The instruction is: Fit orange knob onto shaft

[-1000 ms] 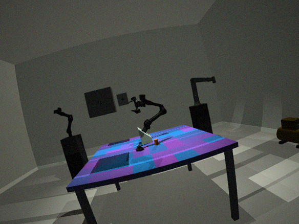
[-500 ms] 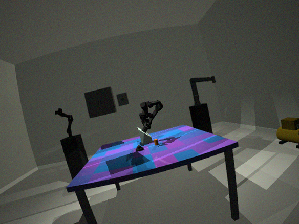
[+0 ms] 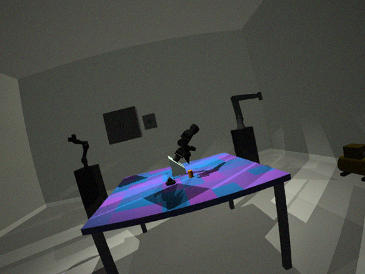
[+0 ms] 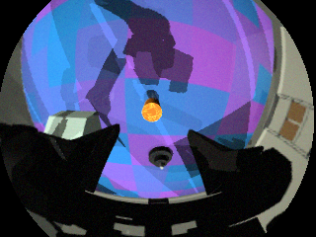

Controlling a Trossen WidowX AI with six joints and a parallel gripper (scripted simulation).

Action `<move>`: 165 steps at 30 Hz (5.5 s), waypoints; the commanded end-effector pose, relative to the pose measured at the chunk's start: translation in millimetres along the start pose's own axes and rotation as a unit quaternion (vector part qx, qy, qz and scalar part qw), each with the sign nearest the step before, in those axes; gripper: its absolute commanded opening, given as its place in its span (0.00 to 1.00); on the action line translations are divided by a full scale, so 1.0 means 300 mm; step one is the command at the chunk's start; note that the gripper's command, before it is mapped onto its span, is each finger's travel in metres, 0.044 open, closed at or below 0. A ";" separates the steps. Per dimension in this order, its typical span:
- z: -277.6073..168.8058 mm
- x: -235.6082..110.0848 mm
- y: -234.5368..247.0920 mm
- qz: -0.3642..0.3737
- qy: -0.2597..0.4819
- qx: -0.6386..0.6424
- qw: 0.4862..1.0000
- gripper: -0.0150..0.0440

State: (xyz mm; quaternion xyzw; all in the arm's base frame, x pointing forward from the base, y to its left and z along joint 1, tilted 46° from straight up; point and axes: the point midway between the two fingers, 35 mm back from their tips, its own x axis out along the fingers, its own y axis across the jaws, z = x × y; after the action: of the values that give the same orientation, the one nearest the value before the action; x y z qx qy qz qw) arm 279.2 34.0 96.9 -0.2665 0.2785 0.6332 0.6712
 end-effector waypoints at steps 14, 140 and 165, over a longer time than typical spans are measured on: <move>0.002 0.177 0.013 0.009 -0.006 -0.004 1.000 1.00; -0.003 -0.230 0.060 -0.264 -0.003 0.006 0.965 0.25; 0.006 -0.357 0.107 -0.451 -0.003 0.006 0.892 0.25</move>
State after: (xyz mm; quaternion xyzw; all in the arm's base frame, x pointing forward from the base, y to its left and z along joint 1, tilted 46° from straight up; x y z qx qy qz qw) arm 243.9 -36.0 170.1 -0.3540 0.1393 0.2772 0.8823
